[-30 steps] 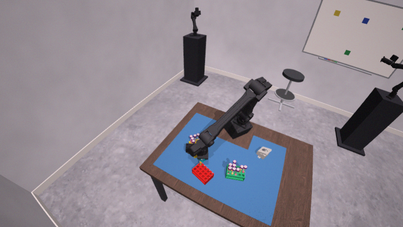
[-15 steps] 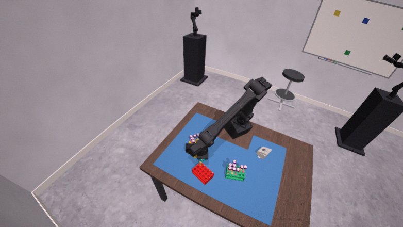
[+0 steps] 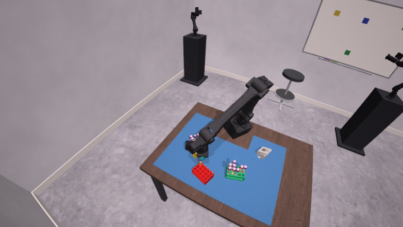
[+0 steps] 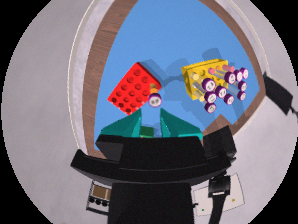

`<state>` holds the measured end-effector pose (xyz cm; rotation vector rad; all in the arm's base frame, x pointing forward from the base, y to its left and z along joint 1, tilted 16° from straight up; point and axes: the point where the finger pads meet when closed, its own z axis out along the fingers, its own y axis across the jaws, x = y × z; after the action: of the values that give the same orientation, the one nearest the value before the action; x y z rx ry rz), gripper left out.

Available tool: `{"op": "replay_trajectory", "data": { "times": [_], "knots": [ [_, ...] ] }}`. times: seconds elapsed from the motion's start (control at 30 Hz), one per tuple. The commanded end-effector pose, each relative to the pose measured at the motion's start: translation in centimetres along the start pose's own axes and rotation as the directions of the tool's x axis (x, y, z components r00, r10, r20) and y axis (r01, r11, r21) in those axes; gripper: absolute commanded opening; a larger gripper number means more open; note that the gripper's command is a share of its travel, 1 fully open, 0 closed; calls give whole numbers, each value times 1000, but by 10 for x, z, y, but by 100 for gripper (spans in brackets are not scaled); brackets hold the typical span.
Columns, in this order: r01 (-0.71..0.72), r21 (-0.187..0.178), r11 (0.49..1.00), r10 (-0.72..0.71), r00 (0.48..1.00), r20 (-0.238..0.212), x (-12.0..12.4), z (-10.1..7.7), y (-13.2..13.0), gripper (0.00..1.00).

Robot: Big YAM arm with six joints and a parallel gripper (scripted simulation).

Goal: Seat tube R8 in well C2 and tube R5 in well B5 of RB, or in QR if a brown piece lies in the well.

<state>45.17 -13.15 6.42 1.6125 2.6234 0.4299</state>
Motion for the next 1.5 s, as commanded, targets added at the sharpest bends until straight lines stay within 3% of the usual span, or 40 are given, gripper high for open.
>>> {"op": "replay_trajectory", "data": {
  "times": [0.0,0.07,0.13,0.3,0.4,0.47,0.53,0.57,0.6,0.63,0.67,0.83,1.03,1.13,1.4,1.47],
  "knots": [
    [-2,5,1000,2,1000,-6,-3,-4,-8,30],
    [3,-9,1000,-3,1000,11,-2,-19,-7,30],
    [19,-42,999,-17,999,51,-16,-42,11,30],
    [42,-40,998,-41,998,45,-7,-54,21,30],
    [15,-26,1000,-14,999,30,-6,-55,5,30],
    [19,-43,999,-17,998,52,-14,-70,12,30],
    [19,-43,999,-17,998,52,-14,-70,12,30],
    [11,-14,1000,-11,1000,16,-8,-55,3,30],
    [16,-24,1000,-16,999,28,-9,-63,7,30],
    [62,-8,998,-62,998,6,10,-53,1,0],
    [104,-21,994,-103,994,25,9,-52,4,0],
    [267,-16,963,-267,963,27,24,-46,-2,0],
    [453,-10,891,-453,891,29,42,-39,-8,0],
    [461,-8,888,-460,887,37,36,-41,-16,0],
    [696,-1,718,-696,718,30,68,-29,-17,0],
    [742,2,670,-741,670,48,61,-37,-10,0]
  ]
}}
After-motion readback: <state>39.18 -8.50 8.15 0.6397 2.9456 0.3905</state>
